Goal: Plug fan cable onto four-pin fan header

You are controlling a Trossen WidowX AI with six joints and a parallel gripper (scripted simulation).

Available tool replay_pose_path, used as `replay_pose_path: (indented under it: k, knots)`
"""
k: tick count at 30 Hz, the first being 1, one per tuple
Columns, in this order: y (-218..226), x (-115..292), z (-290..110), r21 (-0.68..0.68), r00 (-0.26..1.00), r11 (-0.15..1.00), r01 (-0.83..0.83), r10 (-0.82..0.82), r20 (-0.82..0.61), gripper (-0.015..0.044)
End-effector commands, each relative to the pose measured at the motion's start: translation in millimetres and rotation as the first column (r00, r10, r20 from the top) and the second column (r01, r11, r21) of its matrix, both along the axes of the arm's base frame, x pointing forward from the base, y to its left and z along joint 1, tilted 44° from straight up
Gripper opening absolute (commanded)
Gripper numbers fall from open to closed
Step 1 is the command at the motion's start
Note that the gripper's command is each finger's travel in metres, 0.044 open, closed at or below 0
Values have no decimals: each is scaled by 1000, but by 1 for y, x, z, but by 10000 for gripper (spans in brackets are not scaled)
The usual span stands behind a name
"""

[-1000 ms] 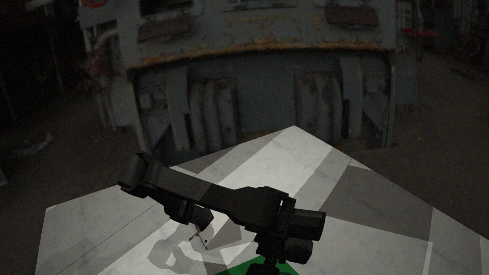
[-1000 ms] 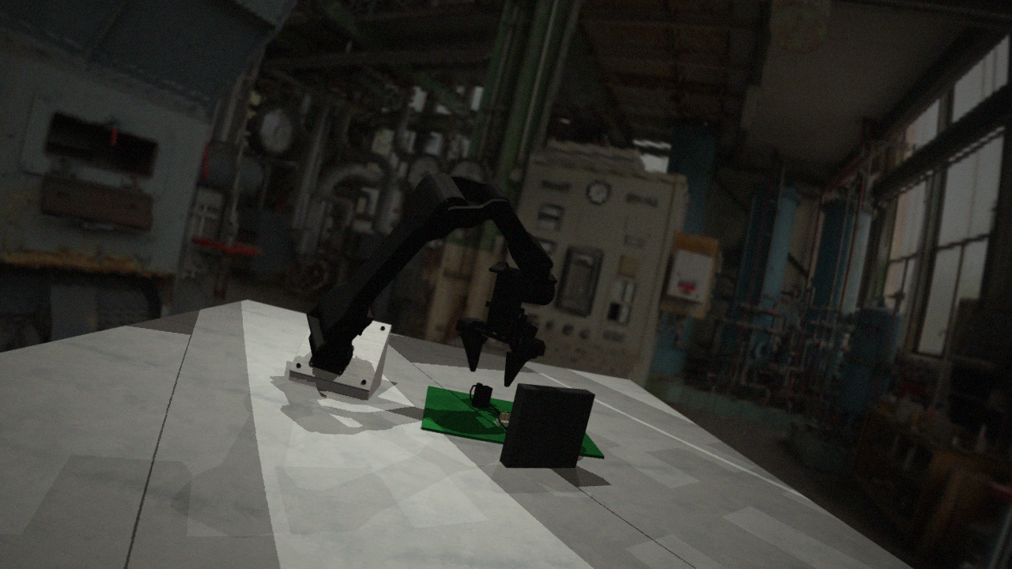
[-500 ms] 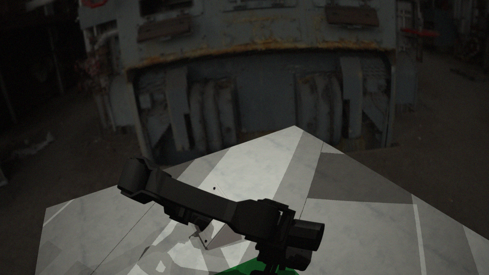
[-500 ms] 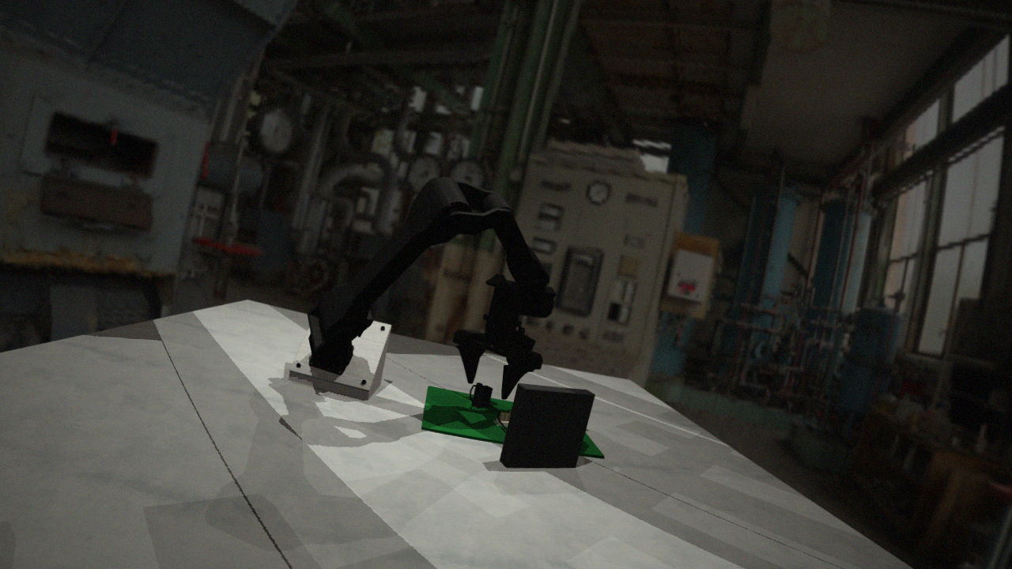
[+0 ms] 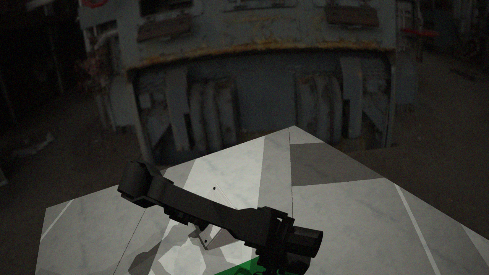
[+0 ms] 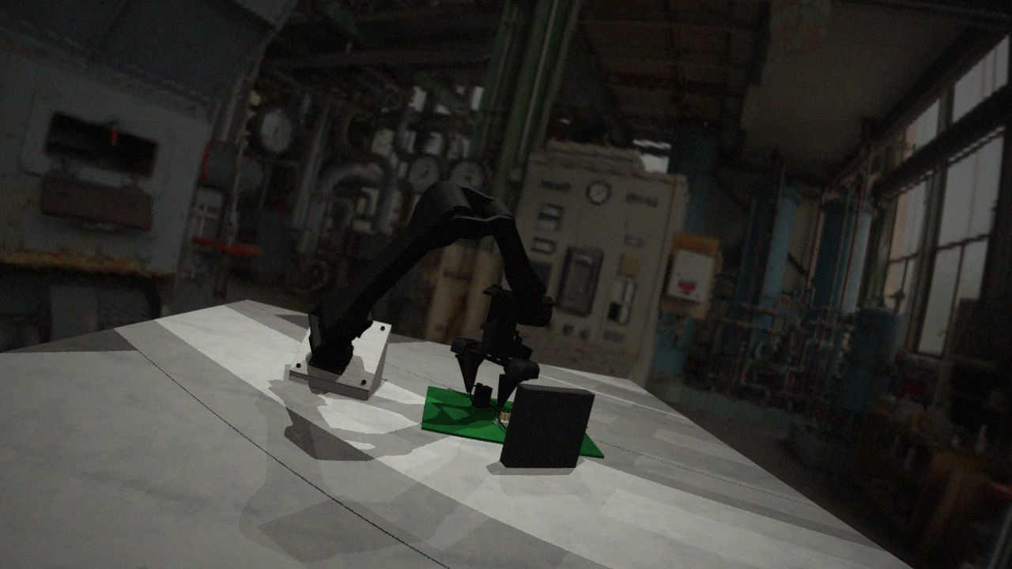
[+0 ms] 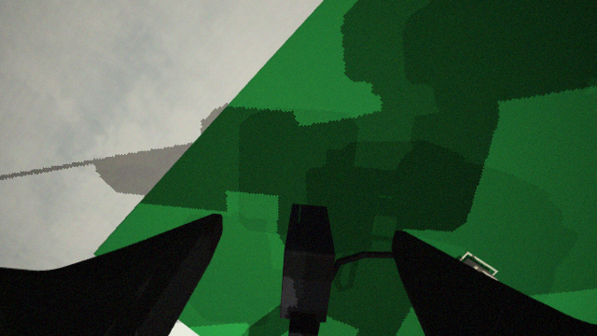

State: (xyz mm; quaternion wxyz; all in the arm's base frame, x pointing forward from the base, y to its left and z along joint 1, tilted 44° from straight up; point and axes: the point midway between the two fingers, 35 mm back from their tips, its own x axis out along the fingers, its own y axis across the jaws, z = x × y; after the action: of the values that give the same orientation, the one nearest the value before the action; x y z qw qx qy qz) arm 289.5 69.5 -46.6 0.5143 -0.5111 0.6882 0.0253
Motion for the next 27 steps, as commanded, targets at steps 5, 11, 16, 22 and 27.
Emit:
replay_pose_path:
  k: [5,11,16,22,27]
  knots:
    - [0,0,0,1,1000,1000,1,-1,1,230]
    - [0,0,0,1,1000,1000,1,-1,1,72]
    - [0,0,0,1,1000,1000,1,-1,1,0]
    - [33,-2,34,-3,1000,1000,-5,5,-2,0]
    - [34,-2,36,-3,1000,1000,-2,2,1,0]
